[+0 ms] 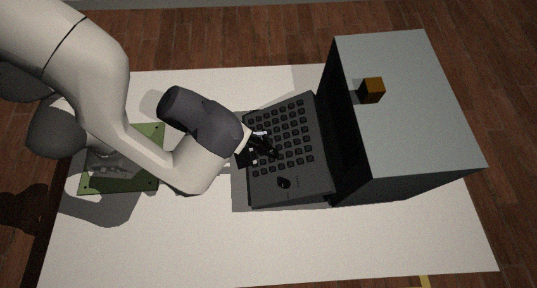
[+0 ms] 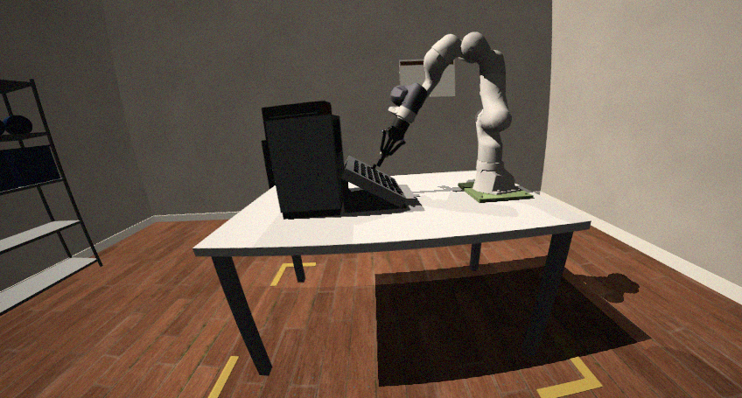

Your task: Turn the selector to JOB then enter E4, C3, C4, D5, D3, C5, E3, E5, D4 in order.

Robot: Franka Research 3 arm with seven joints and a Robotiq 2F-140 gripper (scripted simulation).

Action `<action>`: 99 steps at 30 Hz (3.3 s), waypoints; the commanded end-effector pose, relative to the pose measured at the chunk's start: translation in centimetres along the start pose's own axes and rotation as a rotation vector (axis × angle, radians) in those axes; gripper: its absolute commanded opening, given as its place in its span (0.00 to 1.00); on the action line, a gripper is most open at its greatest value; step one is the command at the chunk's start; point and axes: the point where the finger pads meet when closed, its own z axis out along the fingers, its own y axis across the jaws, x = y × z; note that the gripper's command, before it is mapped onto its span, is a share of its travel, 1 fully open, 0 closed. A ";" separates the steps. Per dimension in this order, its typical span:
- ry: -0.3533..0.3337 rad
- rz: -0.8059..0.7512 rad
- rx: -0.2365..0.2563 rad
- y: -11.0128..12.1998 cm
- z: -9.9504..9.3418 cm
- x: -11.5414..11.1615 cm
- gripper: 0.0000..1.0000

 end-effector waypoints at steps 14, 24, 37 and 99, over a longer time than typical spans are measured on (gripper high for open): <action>0.000 0.028 -0.008 -3.3 -0.1 -3.4 0.10; 0.000 0.028 -0.008 -3.3 1.0 -3.4 0.10; 0.000 0.028 -0.008 -3.3 2.1 -3.4 0.10; 0.000 0.028 -0.008 -3.3 3.2 -3.4 0.10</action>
